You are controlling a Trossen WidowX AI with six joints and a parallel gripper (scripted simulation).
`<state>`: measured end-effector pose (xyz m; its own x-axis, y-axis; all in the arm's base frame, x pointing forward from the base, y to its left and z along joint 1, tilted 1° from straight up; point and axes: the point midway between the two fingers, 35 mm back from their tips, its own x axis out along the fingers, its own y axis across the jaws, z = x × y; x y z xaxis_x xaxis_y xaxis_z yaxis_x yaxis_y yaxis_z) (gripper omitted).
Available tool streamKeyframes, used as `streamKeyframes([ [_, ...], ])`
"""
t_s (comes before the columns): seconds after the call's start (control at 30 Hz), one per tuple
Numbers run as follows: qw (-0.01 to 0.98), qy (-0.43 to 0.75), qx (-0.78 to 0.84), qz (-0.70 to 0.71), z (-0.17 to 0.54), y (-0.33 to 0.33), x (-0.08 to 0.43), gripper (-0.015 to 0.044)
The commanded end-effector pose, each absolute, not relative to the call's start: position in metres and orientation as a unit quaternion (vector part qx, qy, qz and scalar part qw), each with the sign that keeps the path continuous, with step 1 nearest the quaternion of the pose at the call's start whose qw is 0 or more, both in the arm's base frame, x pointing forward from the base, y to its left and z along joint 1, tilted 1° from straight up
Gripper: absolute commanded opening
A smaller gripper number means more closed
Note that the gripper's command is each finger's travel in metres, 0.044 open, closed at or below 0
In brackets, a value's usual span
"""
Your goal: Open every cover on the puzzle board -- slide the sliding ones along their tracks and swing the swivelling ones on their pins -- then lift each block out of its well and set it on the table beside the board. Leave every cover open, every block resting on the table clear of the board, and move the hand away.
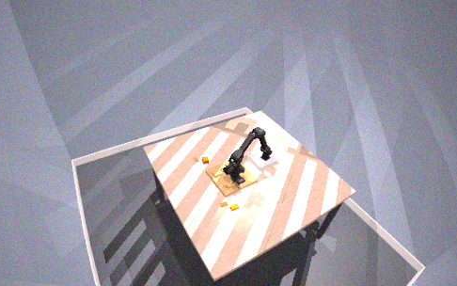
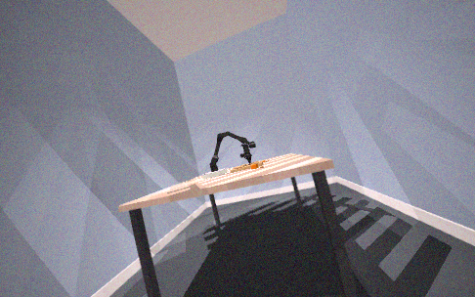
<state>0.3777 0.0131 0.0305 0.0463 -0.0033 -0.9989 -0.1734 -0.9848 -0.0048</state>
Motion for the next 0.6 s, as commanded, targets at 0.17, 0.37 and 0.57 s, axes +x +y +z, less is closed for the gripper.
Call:
streamKeyframes([
  [0.17, 0.061, 0.062, -0.721, 0.687, 0.031, 0.000, 0.378, 0.0000],
  [0.37, 0.060, 0.062, -0.721, 0.687, 0.031, -0.004, 0.379, 0.0000],
  [0.57, 0.060, 0.062, -0.721, 0.687, 0.031, -0.012, 0.382, 0.0000],
])
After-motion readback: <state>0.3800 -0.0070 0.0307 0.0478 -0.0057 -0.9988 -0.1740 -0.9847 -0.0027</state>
